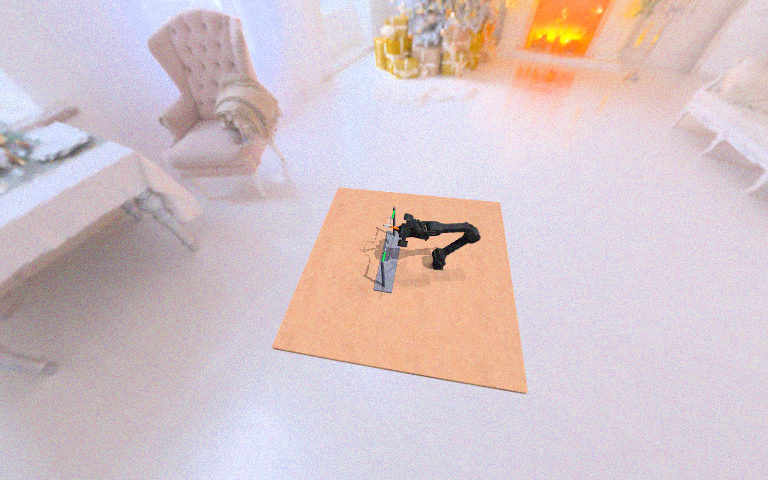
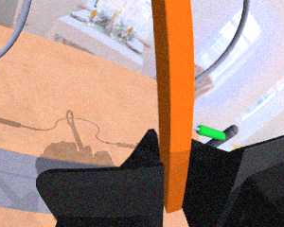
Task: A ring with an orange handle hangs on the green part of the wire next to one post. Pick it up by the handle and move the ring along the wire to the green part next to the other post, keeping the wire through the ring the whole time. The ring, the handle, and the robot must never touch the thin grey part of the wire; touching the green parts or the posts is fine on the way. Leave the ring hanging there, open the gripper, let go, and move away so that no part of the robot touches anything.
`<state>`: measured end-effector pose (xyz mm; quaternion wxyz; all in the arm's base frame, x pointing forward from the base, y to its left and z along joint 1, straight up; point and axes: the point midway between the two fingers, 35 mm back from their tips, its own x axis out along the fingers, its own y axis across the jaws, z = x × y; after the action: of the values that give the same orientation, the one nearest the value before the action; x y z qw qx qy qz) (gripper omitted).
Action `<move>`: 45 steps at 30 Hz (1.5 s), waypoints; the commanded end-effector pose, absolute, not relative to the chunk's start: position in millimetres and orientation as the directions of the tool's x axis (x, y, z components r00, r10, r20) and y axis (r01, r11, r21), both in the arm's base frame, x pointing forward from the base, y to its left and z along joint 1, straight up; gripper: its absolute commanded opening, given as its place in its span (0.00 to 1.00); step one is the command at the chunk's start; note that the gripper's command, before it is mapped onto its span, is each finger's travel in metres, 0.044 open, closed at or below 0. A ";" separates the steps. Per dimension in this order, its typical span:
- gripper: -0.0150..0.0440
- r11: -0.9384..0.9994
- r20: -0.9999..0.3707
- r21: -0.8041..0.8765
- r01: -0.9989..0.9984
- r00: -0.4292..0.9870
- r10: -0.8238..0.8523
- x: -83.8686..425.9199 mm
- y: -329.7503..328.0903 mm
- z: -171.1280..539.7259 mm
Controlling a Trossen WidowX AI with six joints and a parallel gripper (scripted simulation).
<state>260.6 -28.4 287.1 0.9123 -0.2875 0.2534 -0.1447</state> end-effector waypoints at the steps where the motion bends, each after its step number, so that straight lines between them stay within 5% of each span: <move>1: 0.00 0.753 -0.347 -0.646 0.125 0.831 -0.435 258.9 -31.7 290.6; 45: 0.00 0.113 0.036 -0.986 0.119 0.827 -0.562 258.1 -50.1 320.0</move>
<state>260.4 -48.8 316.5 0.7367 -0.6094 0.1838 -0.2281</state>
